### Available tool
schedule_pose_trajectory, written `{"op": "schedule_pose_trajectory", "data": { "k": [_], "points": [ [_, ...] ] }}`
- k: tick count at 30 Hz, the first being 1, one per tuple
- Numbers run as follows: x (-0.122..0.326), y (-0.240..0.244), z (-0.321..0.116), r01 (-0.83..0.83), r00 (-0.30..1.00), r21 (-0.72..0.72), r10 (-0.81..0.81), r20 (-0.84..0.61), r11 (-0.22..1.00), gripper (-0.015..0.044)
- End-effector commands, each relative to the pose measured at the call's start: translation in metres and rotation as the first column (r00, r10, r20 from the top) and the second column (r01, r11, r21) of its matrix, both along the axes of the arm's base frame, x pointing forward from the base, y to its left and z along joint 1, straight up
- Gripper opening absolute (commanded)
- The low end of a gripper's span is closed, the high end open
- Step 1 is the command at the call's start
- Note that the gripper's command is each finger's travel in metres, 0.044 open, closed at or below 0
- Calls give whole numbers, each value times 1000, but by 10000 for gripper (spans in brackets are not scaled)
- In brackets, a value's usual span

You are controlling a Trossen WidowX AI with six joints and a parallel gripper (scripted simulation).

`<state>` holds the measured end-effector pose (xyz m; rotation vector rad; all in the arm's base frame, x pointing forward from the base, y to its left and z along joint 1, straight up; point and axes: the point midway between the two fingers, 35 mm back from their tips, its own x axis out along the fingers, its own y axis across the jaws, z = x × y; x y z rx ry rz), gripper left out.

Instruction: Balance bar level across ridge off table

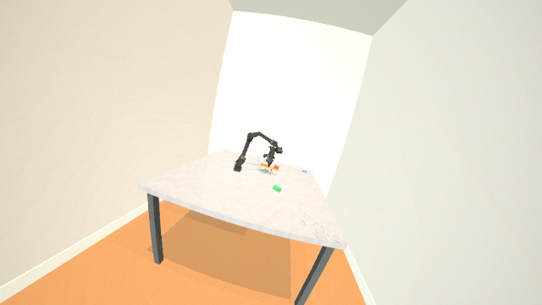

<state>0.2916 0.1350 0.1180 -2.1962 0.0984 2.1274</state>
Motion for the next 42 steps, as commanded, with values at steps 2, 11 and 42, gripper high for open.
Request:
{"op": "schedule_pose_trajectory", "data": {
  "k": [2, 11, 42],
  "points": [
    [0, 0, -1, -4, 1000, 3, 4, -2, 1000, 0],
    [0, 0, -2, -4, 1000, 3, 4, -2, 1000, 0],
    [0, 0, -4, -4, 1000, 3, 4, -2, 1000, 0]
  ]
}}
